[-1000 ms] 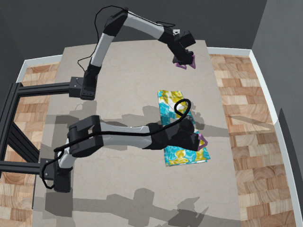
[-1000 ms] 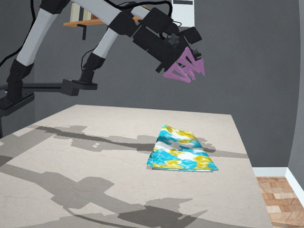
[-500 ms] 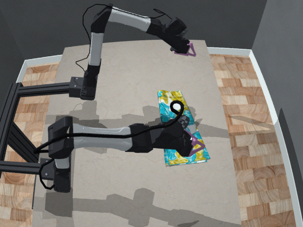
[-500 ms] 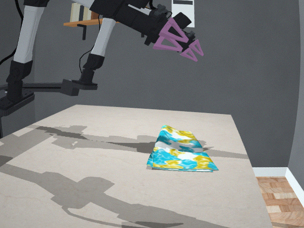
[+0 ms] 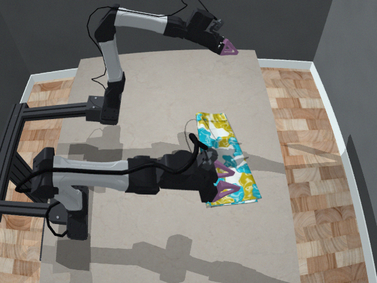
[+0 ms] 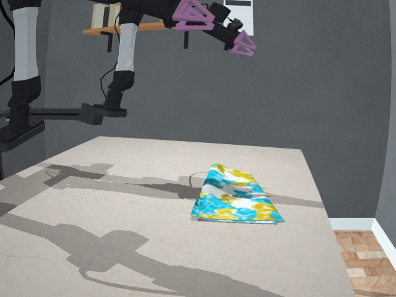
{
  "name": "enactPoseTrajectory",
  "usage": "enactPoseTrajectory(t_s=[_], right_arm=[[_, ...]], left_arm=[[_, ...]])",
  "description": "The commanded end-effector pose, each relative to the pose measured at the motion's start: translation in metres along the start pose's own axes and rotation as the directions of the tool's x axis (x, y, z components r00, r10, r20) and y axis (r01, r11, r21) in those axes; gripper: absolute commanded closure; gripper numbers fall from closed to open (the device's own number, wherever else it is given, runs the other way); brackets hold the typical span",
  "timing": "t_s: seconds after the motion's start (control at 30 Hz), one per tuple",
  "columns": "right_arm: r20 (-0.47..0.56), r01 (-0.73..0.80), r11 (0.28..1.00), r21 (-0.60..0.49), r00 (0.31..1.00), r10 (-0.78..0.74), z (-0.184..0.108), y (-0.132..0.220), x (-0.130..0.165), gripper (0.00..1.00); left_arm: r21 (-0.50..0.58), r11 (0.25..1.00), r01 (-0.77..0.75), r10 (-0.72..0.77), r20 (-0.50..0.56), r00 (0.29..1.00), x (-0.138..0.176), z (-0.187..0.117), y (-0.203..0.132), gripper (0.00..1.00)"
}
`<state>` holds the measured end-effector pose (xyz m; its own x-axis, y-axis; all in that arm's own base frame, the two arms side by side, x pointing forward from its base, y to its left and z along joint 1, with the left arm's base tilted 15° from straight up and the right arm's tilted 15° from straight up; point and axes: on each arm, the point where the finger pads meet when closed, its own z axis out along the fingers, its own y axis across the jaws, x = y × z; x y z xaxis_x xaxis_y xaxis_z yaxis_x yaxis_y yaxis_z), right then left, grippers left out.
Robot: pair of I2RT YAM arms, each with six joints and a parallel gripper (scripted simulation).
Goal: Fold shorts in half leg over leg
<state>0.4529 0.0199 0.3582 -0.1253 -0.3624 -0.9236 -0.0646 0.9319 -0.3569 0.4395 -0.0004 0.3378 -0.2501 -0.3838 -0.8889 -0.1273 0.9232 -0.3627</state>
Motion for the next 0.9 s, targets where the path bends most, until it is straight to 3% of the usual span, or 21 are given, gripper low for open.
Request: enactPoseTrajectory(t_s=[0.0, 0.33, 0.57, 0.63, 0.67, 0.73, 0.77, 0.87], right_arm=[[0.023, -0.105, 0.994, -0.005, 0.994, 0.105, -0.015, -0.004, -0.007, 0.46], [0.126, -0.375, 0.927, 0.005, 0.92, 0.371, -0.077, -0.026, -0.022, 0.46], [0.139, -0.409, 0.913, 0.007, 0.904, 0.404, -0.089, -0.029, -0.02, 0.46], [0.103, -0.393, 0.92, 0.012, 0.915, 0.39, -0.079, -0.026, -0.009, 0.46], [0.163, -0.362, 0.932, 0.019, 0.921, 0.354, -0.087, -0.036, -0.033, 0.46], [0.202, -0.36, 0.933, 0.008, 0.914, 0.351, -0.097, -0.036, -0.046, 0.46], [0.187, -0.358, 0.934, 0.003, 0.918, 0.351, -0.086, -0.031, -0.042, 0.46], [0.168, -0.358, 0.933, 0.015, 0.921, 0.351, -0.085, -0.032, -0.036, 0.46]], left_arm=[[0.069, 0.991, -0.113, 0.105, 0.114, 0.988, -0.028, -0.019, -0.013, 0.46], [0.051, 0.912, -0.406, 0.368, 0.334, 0.868, -0.06, -0.079, -0.028, 0.46], [0.04, 0.897, -0.441, 0.4, 0.356, 0.845, -0.059, -0.089, -0.029, 0.46], [0.048, 0.906, -0.421, 0.389, 0.299, 0.871, -0.044, -0.071, -0.022, 0.46], [0.059, 0.918, -0.393, 0.344, 0.379, 0.859, -0.073, -0.099, -0.035, 0.46], [0.064, 0.917, -0.395, 0.341, 0.389, 0.855, -0.075, -0.101, -0.038, 0.46], [0.054, 0.92, -0.387, 0.349, 0.335, 0.875, -0.062, -0.081, -0.033, 0.46], [0.05, 0.921, -0.386, 0.35, 0.324, 0.879, -0.06, -0.083, -0.032, 0.46]])
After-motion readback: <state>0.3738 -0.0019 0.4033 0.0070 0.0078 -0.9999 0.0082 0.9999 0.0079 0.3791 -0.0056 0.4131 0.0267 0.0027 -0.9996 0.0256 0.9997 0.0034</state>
